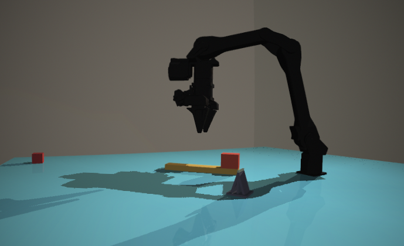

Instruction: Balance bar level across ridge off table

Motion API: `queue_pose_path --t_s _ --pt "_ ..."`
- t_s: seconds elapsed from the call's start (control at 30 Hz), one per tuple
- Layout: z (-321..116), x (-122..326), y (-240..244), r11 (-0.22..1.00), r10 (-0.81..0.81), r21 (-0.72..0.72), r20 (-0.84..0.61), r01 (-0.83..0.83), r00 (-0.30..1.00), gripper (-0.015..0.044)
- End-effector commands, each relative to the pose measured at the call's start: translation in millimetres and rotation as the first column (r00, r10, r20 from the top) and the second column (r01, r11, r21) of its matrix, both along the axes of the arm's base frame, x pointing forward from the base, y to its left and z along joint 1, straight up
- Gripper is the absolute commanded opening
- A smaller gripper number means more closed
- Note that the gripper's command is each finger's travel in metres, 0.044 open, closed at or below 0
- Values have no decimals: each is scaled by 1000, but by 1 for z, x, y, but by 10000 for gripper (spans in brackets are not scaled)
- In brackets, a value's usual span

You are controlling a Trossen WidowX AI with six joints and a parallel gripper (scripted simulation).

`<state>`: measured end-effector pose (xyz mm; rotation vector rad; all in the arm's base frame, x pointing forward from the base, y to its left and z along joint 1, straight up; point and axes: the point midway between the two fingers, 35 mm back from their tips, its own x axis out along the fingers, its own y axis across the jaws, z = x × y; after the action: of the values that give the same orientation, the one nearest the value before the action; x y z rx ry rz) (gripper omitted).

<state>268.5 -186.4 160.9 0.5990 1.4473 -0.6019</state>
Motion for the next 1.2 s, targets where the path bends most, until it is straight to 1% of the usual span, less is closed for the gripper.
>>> queue_pose_path --t_s 0.0,0.4,0.67,1.17 --pt "-9 1 -3 1000 -11 -4 -5 11 1000 315" --pt "-83 2 -4 1000 -11 -4 -5 11 1000 315" --pt "-87 2 -4 1000 -11 -4 -5 11 1000 315" --pt "-110 2 -4 1000 -11 -4 -5 11 1000 315"
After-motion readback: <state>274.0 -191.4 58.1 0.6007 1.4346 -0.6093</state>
